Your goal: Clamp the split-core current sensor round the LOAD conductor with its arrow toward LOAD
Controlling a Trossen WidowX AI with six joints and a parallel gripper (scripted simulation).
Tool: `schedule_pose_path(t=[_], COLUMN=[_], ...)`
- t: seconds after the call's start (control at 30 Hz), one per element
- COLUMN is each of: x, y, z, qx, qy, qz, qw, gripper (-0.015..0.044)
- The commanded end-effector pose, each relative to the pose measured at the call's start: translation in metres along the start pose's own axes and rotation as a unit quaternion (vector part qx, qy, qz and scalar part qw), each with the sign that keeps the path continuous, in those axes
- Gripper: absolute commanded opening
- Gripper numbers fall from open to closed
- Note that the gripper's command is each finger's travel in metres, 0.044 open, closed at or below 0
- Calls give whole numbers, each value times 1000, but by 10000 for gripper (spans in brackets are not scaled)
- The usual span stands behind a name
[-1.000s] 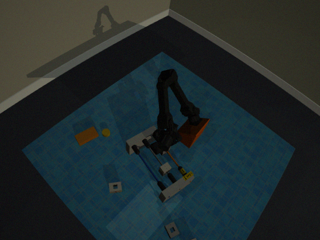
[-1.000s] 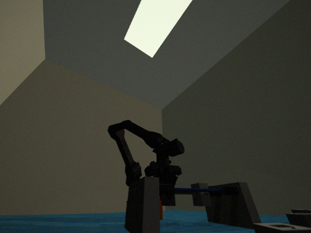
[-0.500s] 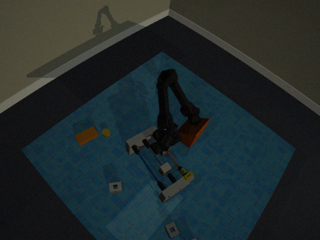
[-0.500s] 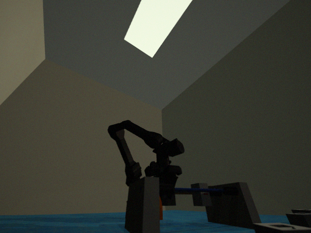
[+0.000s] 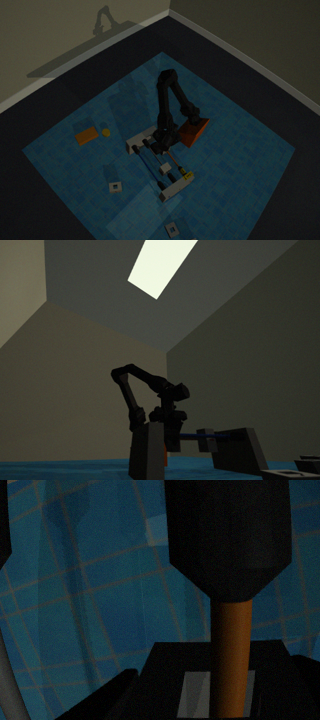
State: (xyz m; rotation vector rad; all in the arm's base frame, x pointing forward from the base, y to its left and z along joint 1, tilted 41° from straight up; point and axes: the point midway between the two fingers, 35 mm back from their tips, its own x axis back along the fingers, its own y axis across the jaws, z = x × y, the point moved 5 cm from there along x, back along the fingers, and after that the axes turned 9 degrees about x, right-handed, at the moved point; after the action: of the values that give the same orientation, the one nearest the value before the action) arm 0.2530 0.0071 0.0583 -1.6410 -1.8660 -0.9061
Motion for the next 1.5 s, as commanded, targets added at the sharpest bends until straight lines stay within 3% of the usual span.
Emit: schedule_pose_path(t=[0.0,0.57,1.33,1.47], x=[0,0,0,2], y=[0,0,0,2], z=[0,0,0,0], qx=[-1,-1,0,-1], qy=[0,0,0,3], qz=[0,0,0,14], qw=[1000,1000,1000,1000], gripper=[276,276,123,18])
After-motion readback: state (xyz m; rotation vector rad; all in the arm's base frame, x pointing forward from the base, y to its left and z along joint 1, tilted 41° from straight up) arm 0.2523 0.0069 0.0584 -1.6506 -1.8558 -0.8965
